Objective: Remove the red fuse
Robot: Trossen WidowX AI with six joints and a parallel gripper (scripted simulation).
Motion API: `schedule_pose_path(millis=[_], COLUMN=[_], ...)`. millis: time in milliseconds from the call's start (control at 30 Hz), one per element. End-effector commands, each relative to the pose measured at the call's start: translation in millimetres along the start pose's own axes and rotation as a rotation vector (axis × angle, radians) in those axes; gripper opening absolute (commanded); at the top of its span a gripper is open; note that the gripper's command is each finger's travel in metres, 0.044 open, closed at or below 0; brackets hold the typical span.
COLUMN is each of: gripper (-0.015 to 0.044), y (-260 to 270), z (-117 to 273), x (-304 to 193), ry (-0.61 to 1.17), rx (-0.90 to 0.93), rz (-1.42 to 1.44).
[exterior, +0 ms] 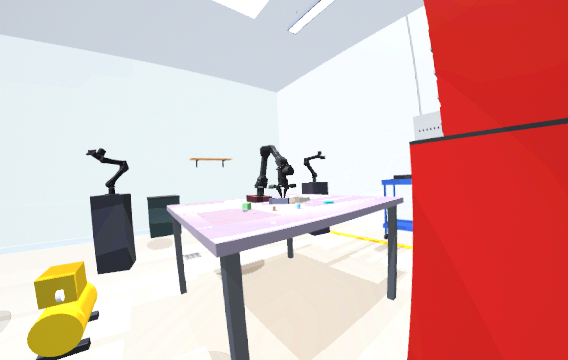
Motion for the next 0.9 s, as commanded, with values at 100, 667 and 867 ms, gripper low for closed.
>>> schedule_pose_path(millis=[100, 667, 867], gripper=[0.0019, 0.0000, 0.0000], y=[-0.1, -0.4, -0.5], z=[0.1, 5.2, 8.1], x=[0.0, -0.2, -0.2], ry=[0.000, 0.000, 0.000], rx=[0.000, 0.000, 0.000], rz=[0.000, -0.001, -0.001])
Point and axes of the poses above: the point midway between the two fingers, 35 mm back from their tips, its own z axis back along the fingers, its own y axis across the jaws, x = y × z, the point moved 1 cm from there along z, back along the fingers, and after that the axes turned 13 degrees about -z, right-handed, at the moved point
